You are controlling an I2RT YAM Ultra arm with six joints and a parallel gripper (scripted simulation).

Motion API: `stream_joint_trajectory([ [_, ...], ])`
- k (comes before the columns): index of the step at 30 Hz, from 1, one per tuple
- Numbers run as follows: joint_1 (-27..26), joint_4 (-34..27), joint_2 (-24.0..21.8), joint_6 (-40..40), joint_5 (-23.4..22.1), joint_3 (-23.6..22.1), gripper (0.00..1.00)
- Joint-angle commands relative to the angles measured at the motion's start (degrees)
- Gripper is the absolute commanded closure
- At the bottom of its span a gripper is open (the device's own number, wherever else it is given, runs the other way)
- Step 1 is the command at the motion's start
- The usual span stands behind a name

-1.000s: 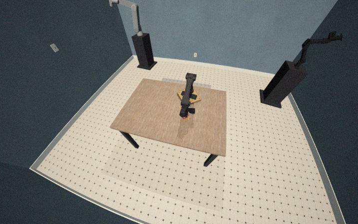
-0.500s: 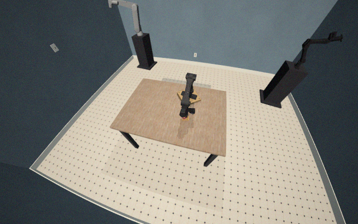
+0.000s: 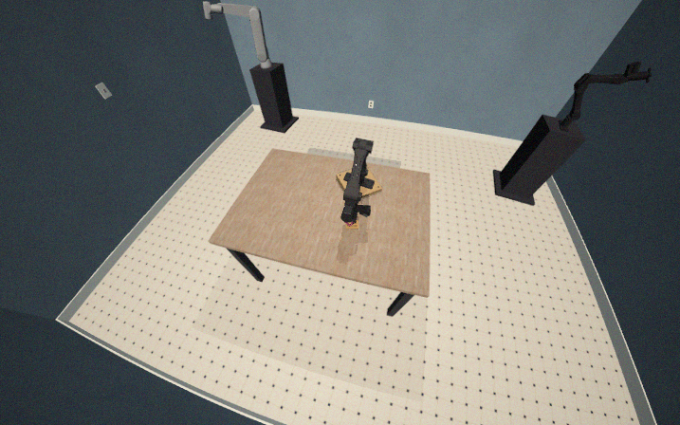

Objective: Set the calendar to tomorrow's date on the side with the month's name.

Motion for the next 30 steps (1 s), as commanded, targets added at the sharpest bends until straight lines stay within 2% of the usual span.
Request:
stream_joint_trajectory([
  [1,0.28,0.08,0.88,0.25,-0.28,-0.06,0.74],
  [22,0.32,0.35,0.93,0.26,-0.26,-1.05,0.74],
  [23,0.33,-0.03,0.93,0.26,-0.27,1.04,0.74],
  [30,0.34,0.19,0.93,0.25,-0.27,1.14,0.74],
])
